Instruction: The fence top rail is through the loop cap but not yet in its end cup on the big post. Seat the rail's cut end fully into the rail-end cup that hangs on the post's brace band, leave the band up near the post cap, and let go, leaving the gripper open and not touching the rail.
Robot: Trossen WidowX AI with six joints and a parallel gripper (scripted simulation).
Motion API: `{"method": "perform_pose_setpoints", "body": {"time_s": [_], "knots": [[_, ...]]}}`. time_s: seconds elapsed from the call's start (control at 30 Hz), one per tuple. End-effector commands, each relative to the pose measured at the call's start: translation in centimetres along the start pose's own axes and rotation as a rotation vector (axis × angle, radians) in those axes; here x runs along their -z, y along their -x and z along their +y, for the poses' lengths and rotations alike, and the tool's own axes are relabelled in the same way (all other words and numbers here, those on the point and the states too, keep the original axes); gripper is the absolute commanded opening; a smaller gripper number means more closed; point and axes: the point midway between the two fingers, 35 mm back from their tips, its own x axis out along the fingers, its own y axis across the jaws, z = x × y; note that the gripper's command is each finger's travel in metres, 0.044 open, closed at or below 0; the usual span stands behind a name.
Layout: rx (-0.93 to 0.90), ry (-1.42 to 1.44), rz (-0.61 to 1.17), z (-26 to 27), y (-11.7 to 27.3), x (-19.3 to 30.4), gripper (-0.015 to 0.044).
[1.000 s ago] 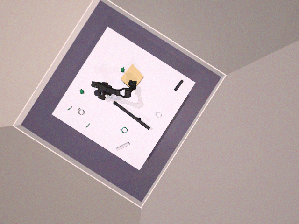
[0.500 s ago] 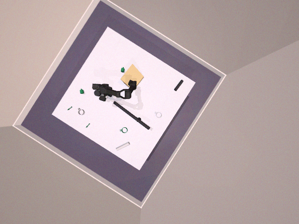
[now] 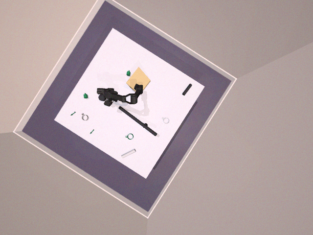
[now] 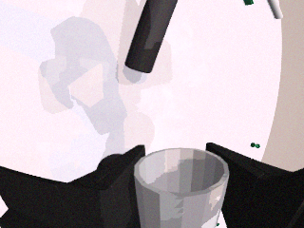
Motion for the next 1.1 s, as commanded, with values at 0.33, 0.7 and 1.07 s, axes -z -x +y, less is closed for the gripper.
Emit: {"method": "perform_pose_setpoints", "body": {"time_s": [0.33,0.7,1.07], "knots": [[0.003,-0.051,0.025,-0.4,-0.3,0.0,0.0000],[0.003,-0.106,0.056,-0.9,-0.6,0.0,0.0000],[0.003,-0.169,0.092,-1.5,-0.9,0.1,0.0000]]}}
